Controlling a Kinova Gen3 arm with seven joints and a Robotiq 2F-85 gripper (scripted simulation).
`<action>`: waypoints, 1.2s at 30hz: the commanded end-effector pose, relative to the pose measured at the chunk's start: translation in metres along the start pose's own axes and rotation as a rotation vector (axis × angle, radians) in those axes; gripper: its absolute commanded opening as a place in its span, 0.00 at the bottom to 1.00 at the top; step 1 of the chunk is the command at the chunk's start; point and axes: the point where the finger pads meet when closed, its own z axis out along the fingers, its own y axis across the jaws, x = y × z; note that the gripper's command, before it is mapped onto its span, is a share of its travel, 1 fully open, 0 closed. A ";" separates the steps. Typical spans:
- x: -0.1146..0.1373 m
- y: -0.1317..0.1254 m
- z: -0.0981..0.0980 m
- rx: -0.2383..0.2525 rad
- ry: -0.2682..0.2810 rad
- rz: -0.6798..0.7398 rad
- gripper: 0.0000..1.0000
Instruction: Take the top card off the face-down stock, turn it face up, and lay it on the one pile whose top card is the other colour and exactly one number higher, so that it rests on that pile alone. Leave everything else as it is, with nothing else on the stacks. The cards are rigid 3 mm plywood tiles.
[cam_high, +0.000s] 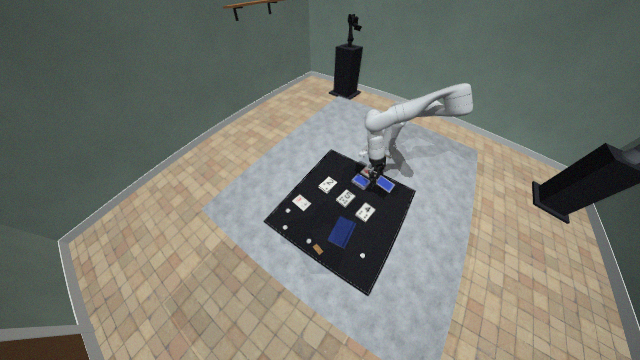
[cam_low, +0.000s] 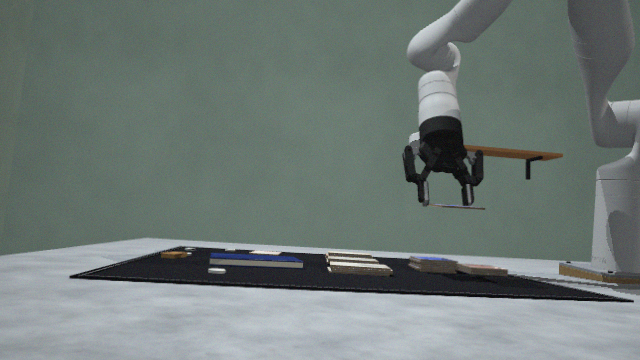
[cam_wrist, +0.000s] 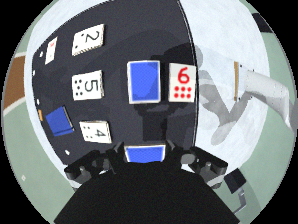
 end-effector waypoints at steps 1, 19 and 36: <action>-0.002 0.000 0.000 -0.001 0.009 -0.006 0.71; -0.005 0.000 0.000 0.000 0.161 -0.006 0.71; -0.009 0.000 0.001 0.001 0.399 -0.006 0.71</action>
